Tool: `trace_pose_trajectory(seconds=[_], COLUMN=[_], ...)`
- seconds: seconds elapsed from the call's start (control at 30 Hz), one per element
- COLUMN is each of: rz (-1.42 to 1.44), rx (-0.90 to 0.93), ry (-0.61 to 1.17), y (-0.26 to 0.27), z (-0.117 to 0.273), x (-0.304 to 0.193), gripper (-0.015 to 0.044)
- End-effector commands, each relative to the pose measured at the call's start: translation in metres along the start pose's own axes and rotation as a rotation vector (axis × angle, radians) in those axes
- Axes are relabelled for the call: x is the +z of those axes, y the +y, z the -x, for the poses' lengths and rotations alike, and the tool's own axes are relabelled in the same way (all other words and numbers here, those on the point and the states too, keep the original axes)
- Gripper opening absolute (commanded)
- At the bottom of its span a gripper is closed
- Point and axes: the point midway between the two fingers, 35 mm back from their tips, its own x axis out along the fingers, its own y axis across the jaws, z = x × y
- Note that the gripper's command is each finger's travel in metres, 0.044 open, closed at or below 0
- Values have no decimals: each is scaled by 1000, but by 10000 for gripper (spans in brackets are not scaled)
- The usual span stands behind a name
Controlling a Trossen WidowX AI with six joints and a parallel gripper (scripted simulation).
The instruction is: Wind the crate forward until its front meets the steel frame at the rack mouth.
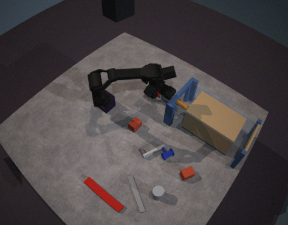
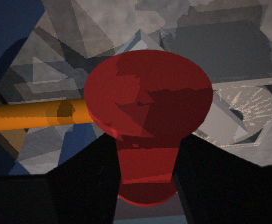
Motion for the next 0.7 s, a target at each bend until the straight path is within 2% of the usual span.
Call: trace_pose_trajectory(seconds=[0.0, 0.67], rz=[-2, -3], rx=[20, 21], ry=[9, 10], y=[12, 23], z=[-8, -19], x=[-10, -36], gripper=[0, 0])
